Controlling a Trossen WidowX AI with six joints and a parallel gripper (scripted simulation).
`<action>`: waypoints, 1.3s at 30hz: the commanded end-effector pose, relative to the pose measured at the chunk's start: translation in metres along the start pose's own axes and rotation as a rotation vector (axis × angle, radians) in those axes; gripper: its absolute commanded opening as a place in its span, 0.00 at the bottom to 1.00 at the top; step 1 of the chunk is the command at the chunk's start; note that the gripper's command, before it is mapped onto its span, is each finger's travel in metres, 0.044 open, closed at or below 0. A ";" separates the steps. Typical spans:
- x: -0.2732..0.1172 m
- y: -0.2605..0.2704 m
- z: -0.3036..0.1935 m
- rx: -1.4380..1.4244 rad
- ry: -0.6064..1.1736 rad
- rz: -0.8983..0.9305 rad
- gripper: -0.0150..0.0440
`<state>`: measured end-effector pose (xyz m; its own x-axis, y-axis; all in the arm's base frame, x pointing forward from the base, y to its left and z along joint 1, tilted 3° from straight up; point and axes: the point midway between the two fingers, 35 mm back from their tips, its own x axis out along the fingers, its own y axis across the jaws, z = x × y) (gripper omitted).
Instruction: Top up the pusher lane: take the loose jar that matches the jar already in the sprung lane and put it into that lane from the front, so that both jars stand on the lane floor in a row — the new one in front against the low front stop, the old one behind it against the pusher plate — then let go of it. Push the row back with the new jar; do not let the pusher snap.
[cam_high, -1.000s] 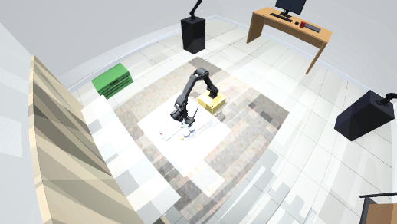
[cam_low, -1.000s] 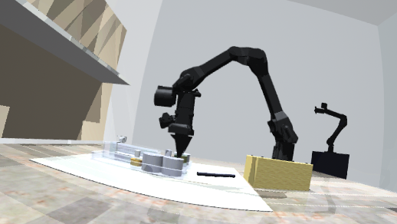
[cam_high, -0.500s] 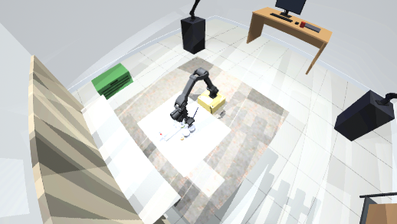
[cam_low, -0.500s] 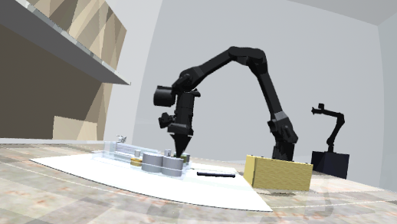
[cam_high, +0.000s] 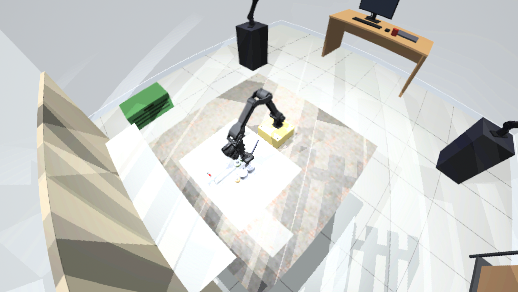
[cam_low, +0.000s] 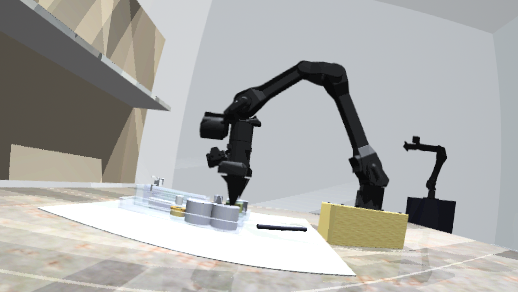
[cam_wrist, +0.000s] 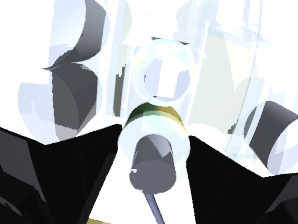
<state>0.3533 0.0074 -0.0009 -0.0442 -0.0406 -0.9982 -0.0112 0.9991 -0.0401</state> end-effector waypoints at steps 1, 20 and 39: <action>0.000 0.001 0.009 0.001 -0.030 0.004 0.25; 0.008 0.001 0.008 0.001 -0.030 0.004 0.25; 0.015 0.001 0.007 0.001 -0.030 0.003 0.25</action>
<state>0.3537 0.0070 -0.0141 -0.0387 -0.0403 -0.9984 -0.0096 0.9992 -0.0400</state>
